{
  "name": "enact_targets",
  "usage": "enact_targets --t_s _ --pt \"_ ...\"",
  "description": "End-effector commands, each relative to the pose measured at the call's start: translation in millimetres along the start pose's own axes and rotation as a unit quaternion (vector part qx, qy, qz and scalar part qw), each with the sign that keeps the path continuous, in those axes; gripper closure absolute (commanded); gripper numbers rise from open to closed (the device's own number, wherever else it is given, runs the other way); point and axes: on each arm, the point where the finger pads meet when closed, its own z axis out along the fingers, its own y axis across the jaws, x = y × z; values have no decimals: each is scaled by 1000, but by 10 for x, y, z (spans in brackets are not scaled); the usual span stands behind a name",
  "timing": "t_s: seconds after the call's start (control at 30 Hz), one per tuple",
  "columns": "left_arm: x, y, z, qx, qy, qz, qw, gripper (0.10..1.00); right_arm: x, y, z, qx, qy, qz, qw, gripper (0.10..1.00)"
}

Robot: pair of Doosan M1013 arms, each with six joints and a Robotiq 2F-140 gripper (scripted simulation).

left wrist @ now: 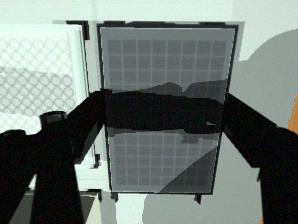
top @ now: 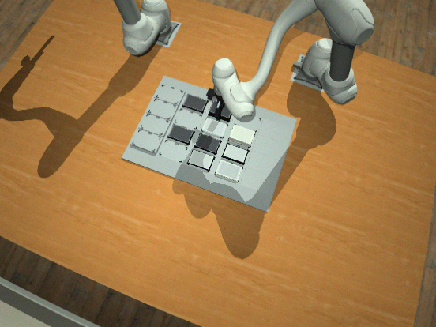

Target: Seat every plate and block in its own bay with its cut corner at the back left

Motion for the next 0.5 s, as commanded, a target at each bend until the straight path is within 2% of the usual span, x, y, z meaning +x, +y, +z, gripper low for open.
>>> enact_targets --t_s 0.0,0.47 --pt "3 -5 -9 1 0 0 1000 400 2 -1 -9 0 1 0 1000 98" --pt "3 -5 -169 1 0 0 1000 400 2 -1 -9 0 1 0 1000 98"
